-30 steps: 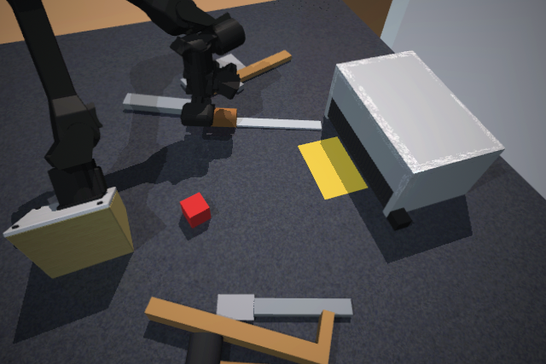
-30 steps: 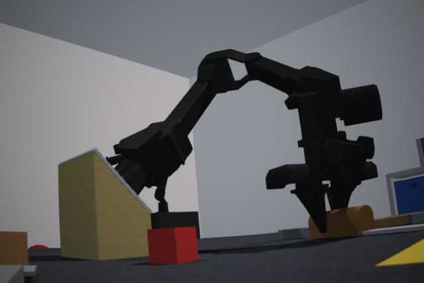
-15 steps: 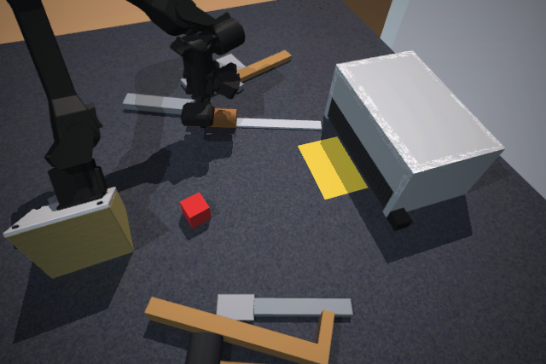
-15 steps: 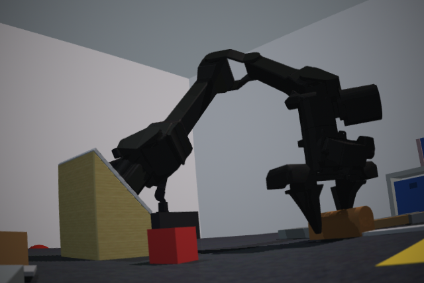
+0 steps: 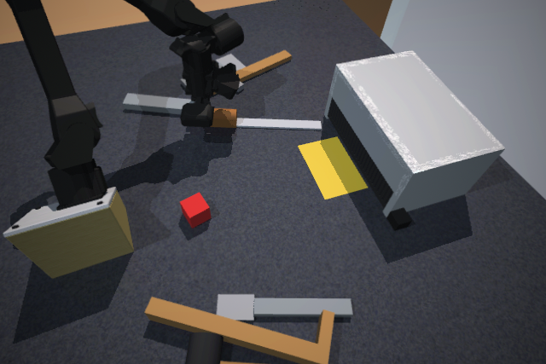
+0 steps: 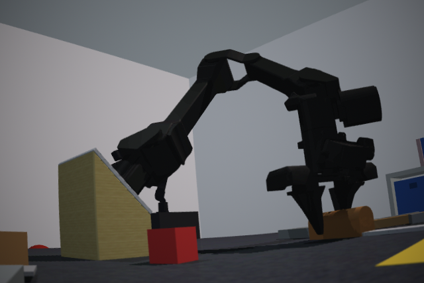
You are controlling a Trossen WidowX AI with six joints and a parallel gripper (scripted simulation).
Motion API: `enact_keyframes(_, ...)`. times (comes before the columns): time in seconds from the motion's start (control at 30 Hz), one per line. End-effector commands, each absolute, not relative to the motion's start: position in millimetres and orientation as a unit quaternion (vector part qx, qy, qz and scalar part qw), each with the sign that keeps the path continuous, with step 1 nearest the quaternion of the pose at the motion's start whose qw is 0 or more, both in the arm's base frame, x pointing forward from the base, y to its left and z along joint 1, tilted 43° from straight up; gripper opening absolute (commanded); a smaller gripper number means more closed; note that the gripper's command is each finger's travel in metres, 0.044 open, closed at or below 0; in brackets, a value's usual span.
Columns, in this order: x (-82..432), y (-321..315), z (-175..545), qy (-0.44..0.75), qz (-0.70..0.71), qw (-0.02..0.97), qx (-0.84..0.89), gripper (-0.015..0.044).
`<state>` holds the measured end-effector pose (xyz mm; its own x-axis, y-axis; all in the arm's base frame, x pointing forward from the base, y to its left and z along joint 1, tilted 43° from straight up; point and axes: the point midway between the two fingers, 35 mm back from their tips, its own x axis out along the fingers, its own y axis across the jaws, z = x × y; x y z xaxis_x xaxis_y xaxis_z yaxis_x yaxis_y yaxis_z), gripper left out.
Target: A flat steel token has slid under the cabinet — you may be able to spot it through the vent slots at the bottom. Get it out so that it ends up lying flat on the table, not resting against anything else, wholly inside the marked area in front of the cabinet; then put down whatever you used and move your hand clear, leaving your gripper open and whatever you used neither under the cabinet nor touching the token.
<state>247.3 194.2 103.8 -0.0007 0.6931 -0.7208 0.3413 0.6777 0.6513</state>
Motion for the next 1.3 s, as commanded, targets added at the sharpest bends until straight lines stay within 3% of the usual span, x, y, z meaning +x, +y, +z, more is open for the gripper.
enact_keyframes(0.0,247.8,193.8,103.9,0.692,0.147,0.6,0.374,0.0158)
enact_keyframes(0.27,247.8,193.8,103.9,0.692,0.147,0.6,0.374,0.0105)
enact_keyframes(0.4,247.8,193.8,103.9,0.692,0.147,0.6,0.374,0.0)
enact_keyframes(1.27,274.0,186.4,96.5,0.693,0.141,0.599,0.376,0.0)
